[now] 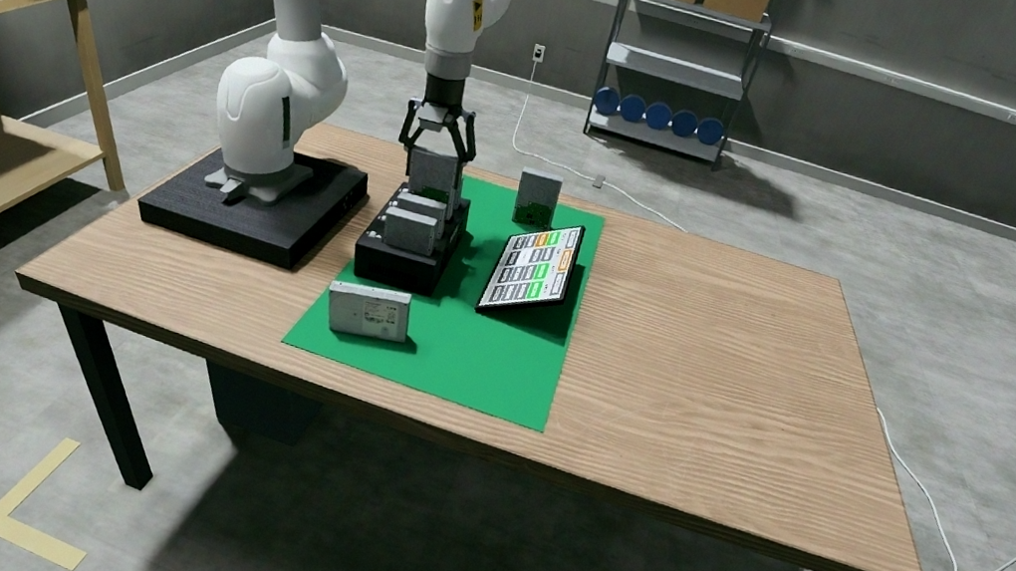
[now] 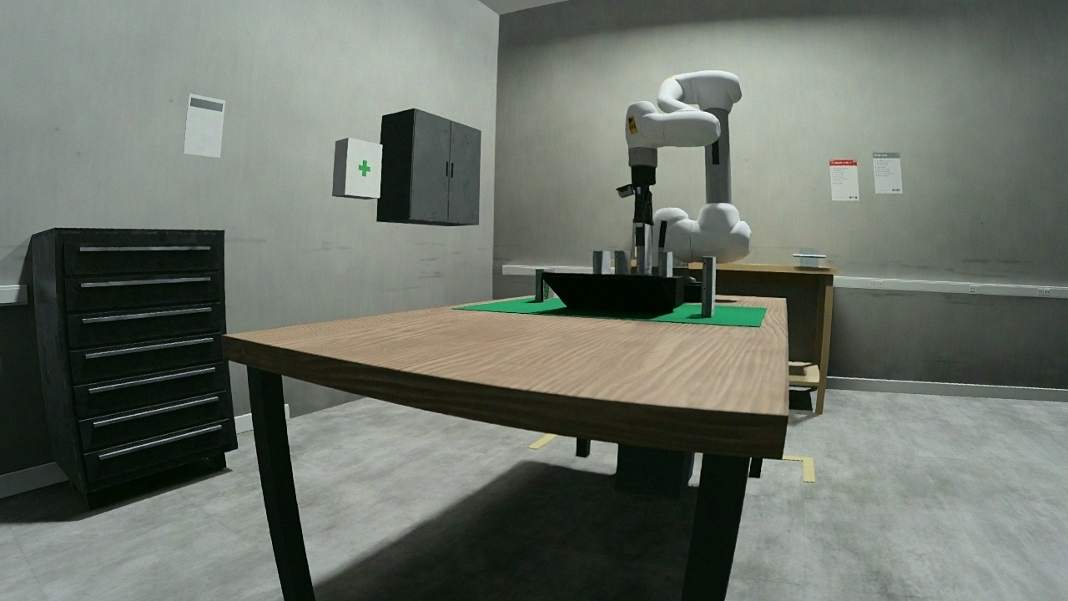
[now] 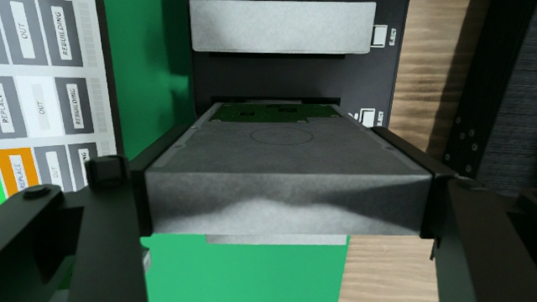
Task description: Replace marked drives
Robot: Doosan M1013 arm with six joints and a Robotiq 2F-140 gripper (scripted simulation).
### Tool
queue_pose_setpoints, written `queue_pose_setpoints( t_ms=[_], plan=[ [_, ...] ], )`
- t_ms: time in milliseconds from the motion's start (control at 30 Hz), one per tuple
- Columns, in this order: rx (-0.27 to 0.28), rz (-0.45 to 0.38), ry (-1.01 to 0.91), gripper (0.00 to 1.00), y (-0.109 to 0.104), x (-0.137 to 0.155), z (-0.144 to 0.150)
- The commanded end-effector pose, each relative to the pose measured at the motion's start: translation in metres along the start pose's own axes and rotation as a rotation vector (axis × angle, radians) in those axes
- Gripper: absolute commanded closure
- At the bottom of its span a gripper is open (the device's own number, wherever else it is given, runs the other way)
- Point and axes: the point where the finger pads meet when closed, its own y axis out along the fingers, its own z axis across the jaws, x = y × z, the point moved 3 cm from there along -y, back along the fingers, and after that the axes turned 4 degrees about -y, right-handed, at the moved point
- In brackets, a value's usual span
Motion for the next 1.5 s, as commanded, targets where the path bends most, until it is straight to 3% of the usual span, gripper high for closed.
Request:
queue_pose_setpoints(
  t_ms=[0, 1467],
  plan=[
    [-0.001, 0.000, 0.000, 0.90, 0.000, 0.000, 0.000],
    [-0.001, 0.000, 0.000, 0.90, 0.015, 0.000, 0.000]
  ],
)
